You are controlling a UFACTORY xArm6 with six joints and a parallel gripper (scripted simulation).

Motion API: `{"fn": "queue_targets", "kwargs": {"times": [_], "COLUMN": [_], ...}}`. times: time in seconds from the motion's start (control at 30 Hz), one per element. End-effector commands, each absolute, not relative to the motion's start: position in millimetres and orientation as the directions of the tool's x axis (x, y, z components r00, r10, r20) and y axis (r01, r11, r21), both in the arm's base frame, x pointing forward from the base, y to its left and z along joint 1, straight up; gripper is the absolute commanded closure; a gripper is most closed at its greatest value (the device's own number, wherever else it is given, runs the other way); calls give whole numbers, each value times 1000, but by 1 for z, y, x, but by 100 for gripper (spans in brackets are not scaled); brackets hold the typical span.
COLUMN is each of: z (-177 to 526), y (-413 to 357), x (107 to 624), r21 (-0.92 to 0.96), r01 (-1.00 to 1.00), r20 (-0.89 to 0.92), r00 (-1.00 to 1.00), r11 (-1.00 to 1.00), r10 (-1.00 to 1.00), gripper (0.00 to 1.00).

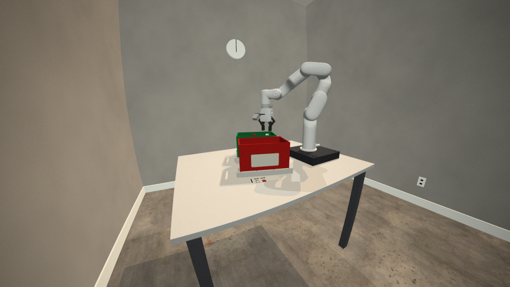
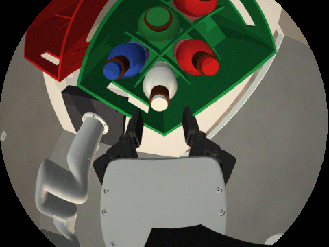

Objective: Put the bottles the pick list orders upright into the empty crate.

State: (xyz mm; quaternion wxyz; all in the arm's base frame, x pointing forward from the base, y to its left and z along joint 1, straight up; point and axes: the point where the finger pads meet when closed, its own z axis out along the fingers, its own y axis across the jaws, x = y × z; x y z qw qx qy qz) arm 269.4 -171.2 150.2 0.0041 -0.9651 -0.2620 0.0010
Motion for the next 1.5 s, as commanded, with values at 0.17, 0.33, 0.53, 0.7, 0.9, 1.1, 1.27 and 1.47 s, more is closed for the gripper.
{"fn": "queue_targets", "kwargs": {"times": [0.17,0.33,0.53,0.7,0.9,1.1,1.27,1.47], "z": [140,133,128,121,113,108,101,101], "y": [-172,-172,-172,-172,-172,-172,-172,-172], "x": [271,271,271,271,271,271,271,271], "r21": [-4,-4,-4,-4,-4,-4,-4,-5], "r01": [506,506,506,506,506,506,506,506], "r20": [2,2,2,2,2,2,2,2], "r00": [863,863,863,863,863,863,863,863], "r11": [-863,-863,-863,-863,-863,-863,-863,-863], "r10": [506,506,506,506,506,506,506,506], "gripper": [35,35,35,35,35,35,35,35]}}
